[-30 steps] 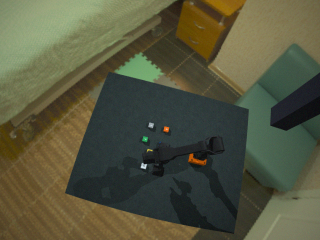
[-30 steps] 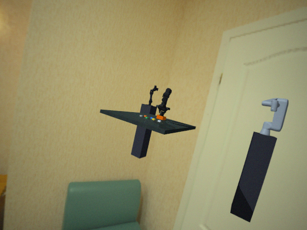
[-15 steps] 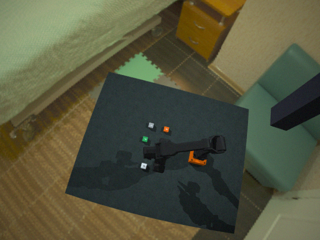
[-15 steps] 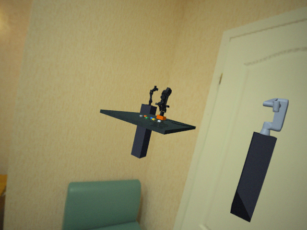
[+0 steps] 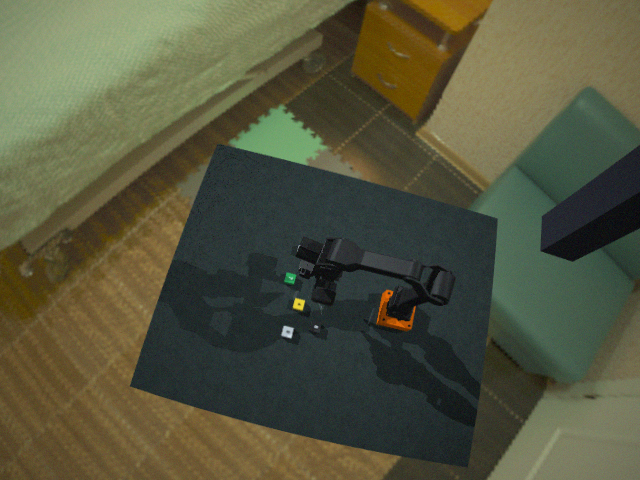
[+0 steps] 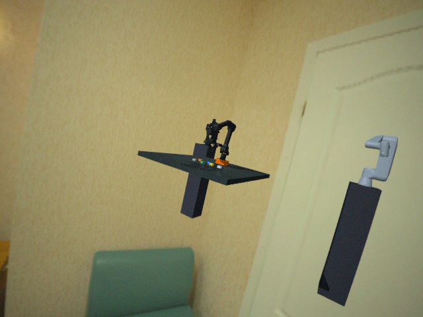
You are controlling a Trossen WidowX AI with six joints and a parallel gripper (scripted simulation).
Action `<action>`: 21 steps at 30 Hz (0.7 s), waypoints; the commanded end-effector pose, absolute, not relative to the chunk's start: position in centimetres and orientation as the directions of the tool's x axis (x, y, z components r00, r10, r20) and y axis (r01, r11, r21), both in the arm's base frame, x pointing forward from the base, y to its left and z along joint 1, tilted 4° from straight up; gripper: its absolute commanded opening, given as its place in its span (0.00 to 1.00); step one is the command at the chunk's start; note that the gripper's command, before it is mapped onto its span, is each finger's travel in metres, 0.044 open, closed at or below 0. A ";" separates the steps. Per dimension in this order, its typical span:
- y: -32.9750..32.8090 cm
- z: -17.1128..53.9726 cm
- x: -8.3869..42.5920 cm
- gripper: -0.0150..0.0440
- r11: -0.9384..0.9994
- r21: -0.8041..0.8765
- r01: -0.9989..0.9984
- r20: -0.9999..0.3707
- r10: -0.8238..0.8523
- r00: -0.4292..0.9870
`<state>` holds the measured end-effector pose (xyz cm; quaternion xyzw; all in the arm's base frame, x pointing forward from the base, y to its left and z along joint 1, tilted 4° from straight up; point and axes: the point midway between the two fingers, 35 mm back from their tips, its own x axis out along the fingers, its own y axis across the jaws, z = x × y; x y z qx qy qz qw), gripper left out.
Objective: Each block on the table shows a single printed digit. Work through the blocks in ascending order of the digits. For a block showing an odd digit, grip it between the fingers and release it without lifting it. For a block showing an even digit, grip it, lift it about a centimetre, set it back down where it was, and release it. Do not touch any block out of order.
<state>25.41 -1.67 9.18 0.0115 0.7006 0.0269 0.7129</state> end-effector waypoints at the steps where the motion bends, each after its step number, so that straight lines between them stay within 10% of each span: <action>1: -1.5 4.5 25.0 0.68 0.998 0.055 -0.028 -0.998 0.055 -0.010; 7: -1.4 2.2 24.7 0.93 0.998 0.055 -0.028 -0.998 0.055 -0.011; 21: -1.3 0.2 24.7 0.93 0.998 0.056 -0.028 -0.998 0.055 -0.011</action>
